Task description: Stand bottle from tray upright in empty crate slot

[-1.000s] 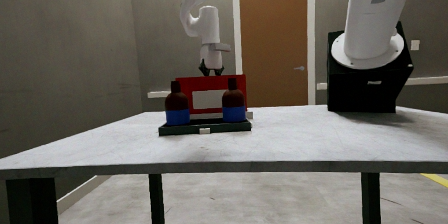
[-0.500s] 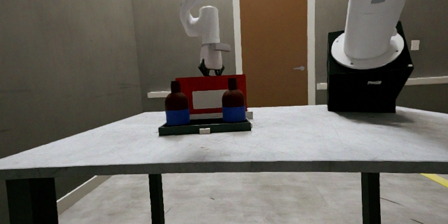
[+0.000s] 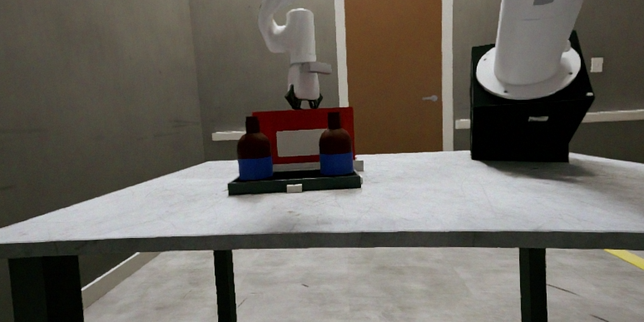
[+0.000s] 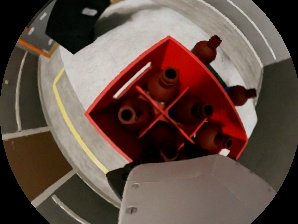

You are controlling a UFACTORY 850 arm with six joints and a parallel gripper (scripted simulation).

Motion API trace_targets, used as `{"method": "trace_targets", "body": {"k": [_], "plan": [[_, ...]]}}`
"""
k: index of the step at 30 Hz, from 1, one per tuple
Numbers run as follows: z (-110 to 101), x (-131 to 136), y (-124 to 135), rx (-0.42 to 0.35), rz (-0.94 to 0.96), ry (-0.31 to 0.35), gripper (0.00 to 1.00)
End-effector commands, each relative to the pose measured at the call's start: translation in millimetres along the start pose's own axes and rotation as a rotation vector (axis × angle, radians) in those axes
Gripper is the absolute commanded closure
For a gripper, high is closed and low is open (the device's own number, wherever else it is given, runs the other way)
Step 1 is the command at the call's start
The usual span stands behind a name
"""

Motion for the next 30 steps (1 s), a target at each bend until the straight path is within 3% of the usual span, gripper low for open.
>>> {"method": "trace_targets", "body": {"k": [1,17,30], "plan": [[-0.8,0.3,0.6,-0.001,-0.001,0.000,0.35],[-2.4,0.3,0.6,-0.001,-0.001,0.000,0.35],[-16.2,0.3,0.5,-0.001,-0.001,0.000,0.35]]}}
Point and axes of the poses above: the point where the finger pads meet when closed, its own z axis out along the fingers, its own x axis across the jaws, y = z × x, the point moved 4 cm from there along -z, back along the fingers, and after that the axes turned 10 degrees about z, right-handed, at the moved point
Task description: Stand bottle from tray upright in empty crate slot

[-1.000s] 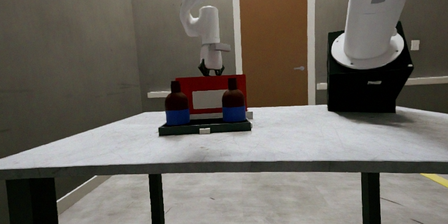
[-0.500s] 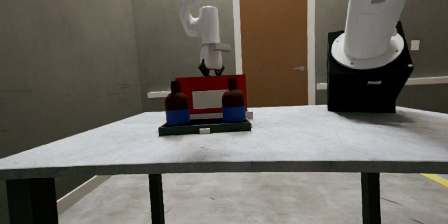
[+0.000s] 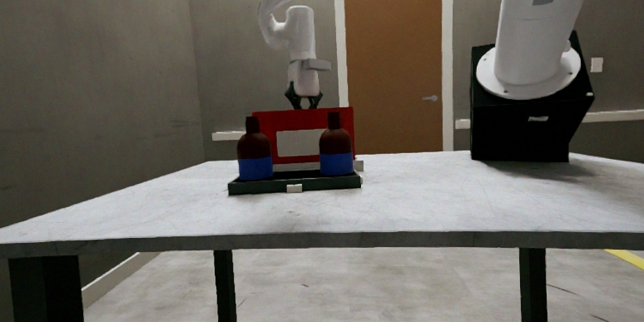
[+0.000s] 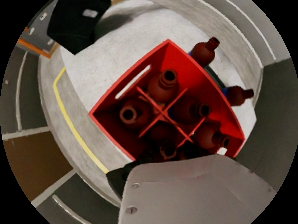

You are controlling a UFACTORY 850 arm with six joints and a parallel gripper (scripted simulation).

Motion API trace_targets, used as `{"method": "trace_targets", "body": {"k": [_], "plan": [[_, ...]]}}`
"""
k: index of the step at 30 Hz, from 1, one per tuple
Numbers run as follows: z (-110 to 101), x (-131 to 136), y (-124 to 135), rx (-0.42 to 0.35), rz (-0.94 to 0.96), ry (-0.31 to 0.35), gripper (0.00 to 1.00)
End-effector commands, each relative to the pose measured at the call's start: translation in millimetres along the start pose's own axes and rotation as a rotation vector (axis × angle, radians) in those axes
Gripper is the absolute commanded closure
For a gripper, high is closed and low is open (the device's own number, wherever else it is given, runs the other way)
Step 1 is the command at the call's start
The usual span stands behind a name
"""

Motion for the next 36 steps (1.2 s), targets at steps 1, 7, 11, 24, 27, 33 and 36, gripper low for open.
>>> {"method": "trace_targets", "body": {"k": [1,7,11,24,27,33,36], "plan": [[-9.4,0.3,0.6,-0.002,-0.001,0.000,0.35],[-23.2,0.3,0.5,-0.002,-0.001,0.000,0.35],[-33.5,0.3,0.5,-0.002,-0.001,0.000,0.35],[-60.1,0.3,0.5,-0.002,-0.001,0.000,0.35],[-65.5,0.3,0.5,-0.002,-0.001,0.000,0.35],[-71.0,0.3,0.5,-0.002,-0.001,0.000,0.35],[-73.7,0.3,0.5,-0.002,-0.001,0.000,0.35]]}}
Point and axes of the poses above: the point where the finger pads meet when closed, its own z axis out along the fingers, its own x axis across the jaws, y = z × x, the point moved 4 cm from there along -z, back along the fingers, and after that the axes turned 10 degrees about z, right-handed, at the moved point
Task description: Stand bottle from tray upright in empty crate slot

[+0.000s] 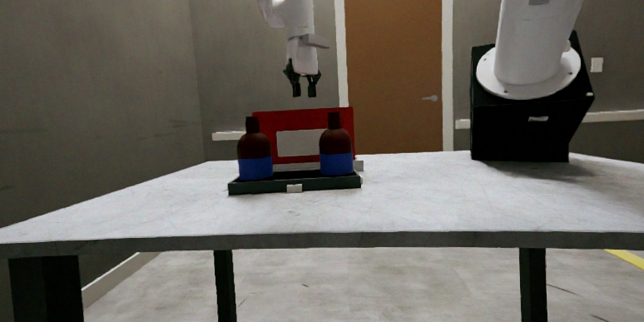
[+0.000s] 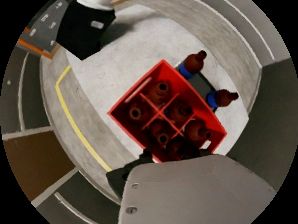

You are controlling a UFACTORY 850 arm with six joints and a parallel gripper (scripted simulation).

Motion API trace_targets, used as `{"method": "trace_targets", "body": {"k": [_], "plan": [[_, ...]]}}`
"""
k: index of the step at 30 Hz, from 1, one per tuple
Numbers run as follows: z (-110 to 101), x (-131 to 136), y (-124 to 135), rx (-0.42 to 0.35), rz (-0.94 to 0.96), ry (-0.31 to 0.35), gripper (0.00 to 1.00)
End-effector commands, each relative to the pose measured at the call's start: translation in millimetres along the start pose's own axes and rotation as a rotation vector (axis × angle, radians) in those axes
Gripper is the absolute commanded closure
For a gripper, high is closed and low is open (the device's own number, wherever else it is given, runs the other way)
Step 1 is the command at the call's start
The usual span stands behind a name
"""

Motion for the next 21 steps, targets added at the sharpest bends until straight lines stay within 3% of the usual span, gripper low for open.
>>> {"method": "trace_targets", "body": {"k": [1,11,12,21], "plan": [[-6.5,0.3,0.5,-0.002,-0.001,0.000,0.35],[-8.1,0.3,0.5,-0.002,-0.001,0.000,0.35],[-8.1,0.3,0.5,-0.002,-0.001,0.000,1.00],[-8.1,0.3,0.5,-0.002,-0.001,0.000,1.00]]}}
Point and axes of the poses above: the point where the finger pads meet when closed, its own z axis out along the fingers, its own x axis across the jaws, y = z × x, the point moved 4 cm from there along -z, back along the fingers, and after that the axes turned 10 degrees about z, right-handed, at the moved point
